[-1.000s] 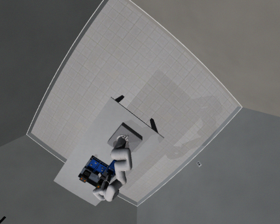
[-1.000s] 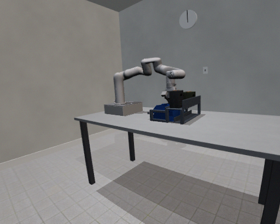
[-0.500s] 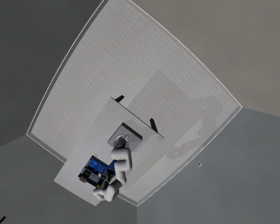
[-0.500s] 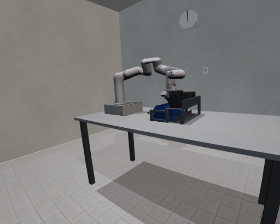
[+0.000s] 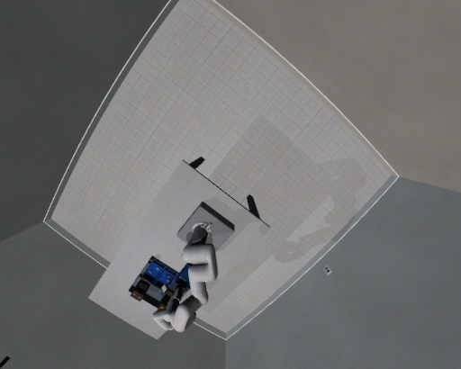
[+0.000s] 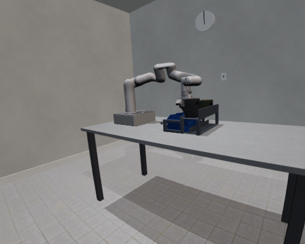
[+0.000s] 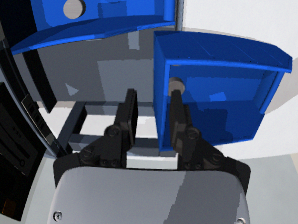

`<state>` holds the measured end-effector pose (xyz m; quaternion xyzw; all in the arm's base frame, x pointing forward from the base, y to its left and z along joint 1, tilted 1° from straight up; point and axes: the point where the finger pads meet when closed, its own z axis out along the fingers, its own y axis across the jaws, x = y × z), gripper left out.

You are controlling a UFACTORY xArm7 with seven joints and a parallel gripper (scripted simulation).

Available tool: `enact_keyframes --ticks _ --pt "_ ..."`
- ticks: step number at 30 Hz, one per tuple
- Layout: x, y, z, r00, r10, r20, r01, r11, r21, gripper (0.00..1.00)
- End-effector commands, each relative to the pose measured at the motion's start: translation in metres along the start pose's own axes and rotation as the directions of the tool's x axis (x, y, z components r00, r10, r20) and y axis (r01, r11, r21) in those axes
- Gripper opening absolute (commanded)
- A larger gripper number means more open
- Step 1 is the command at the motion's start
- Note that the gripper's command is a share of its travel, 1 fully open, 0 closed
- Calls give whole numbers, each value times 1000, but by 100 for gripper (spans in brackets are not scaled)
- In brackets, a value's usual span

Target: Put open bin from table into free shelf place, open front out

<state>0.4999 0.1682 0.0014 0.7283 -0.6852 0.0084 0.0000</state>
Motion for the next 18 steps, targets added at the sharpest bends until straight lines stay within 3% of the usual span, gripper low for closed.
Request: enact_keyframes --ticks 1,14,18 --pt "0 -1 -2 1000 0 0 0 1000 3 33" --pt "0 -1 -2 1000 0 0 0 1000 3 33" --pt "0 -1 -26 1000 0 0 0 1000 3 33"
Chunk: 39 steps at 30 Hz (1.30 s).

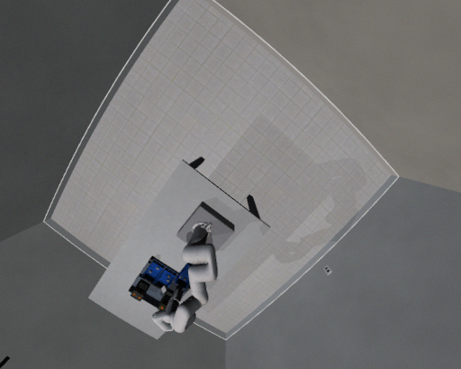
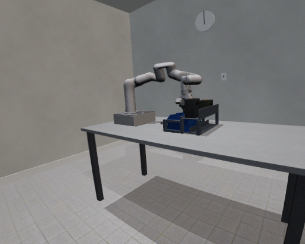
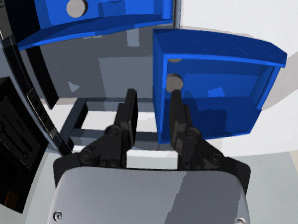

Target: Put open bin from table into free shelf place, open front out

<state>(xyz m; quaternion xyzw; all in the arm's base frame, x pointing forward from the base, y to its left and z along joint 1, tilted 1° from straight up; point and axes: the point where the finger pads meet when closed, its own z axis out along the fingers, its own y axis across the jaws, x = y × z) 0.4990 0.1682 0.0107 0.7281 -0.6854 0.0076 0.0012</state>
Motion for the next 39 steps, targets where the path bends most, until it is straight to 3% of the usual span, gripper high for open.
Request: enact_keyframes --ticks 1,13,18,39 --pt "0 -2 -23 1000 -1 1 1 1000 6 33" --pt "0 -2 -23 1000 -1 1 1 1000 6 33" --pt "0 -1 -67 1000 -1 1 1 1000 6 33" --pt "0 -1 -75 1000 -1 1 1 1000 6 33"
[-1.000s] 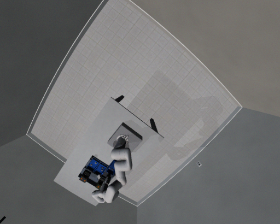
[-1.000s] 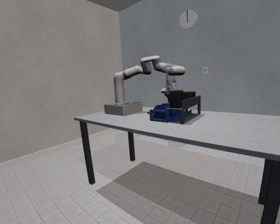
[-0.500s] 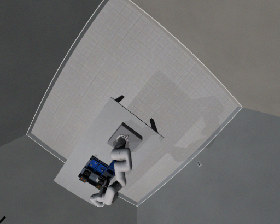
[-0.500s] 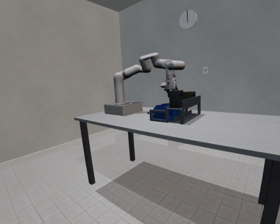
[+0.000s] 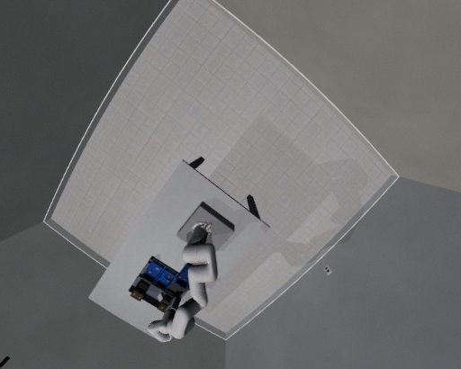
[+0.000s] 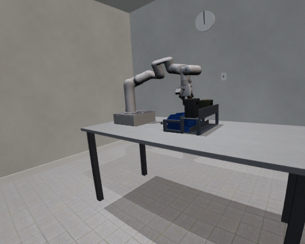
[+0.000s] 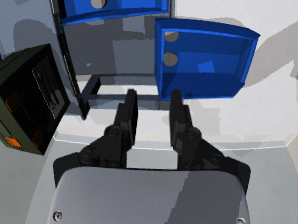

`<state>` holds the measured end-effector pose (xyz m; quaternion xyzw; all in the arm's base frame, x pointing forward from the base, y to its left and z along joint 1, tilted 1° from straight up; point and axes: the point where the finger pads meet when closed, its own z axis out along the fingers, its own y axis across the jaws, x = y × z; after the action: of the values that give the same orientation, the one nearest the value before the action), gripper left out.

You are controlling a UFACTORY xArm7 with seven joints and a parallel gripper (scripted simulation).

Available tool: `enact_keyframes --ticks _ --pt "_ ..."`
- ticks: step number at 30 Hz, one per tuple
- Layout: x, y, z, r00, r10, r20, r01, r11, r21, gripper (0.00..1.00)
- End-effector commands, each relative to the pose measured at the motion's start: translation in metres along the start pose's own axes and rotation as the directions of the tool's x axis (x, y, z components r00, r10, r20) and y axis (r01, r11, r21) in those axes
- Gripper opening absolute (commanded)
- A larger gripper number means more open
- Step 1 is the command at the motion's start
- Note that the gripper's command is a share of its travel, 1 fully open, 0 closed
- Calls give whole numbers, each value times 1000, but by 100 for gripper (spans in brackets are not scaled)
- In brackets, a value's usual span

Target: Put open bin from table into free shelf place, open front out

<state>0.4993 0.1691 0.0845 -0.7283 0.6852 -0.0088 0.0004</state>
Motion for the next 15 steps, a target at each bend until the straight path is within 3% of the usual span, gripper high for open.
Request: enact_keyframes --ticks 1,15 --pt "0 -1 -2 1000 0 0 0 1000 2 33" --pt "0 0 5 1000 0 0 0 1000 2 33"
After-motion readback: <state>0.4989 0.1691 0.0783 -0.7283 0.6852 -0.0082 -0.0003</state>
